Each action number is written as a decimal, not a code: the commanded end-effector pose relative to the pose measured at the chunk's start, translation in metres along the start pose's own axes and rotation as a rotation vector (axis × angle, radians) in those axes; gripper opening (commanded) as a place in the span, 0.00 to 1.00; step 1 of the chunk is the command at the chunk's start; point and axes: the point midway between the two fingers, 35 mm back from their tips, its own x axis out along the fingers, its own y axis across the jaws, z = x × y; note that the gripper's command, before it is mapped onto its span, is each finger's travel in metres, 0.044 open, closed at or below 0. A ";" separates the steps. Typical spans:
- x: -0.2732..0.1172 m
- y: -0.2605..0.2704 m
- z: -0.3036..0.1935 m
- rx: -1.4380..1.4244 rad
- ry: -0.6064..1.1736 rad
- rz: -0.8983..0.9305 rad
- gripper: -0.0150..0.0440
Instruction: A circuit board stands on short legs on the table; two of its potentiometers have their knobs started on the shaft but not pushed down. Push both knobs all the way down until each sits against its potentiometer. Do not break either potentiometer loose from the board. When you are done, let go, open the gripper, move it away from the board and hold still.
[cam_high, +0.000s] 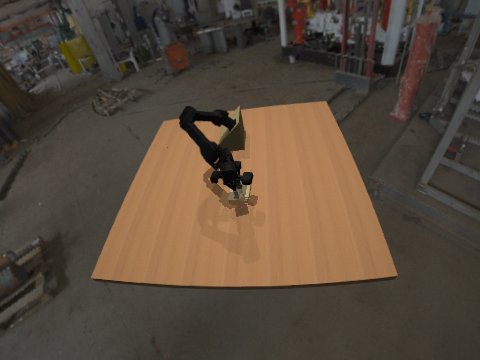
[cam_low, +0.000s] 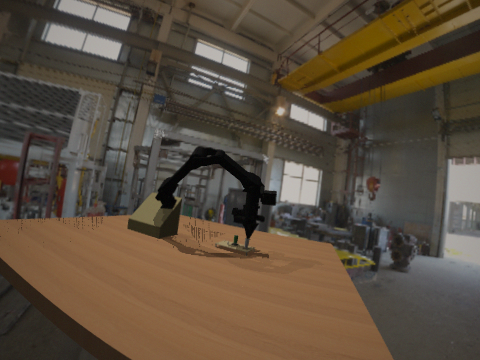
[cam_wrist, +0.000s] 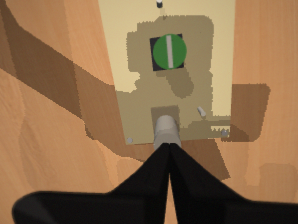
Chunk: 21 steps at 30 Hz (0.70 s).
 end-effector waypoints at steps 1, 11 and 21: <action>0.019 0.003 0.000 0.014 -0.020 0.013 0.25; 0.008 0.003 0.000 0.014 -0.021 0.012 0.25; -0.008 0.002 0.000 0.014 -0.021 0.012 0.25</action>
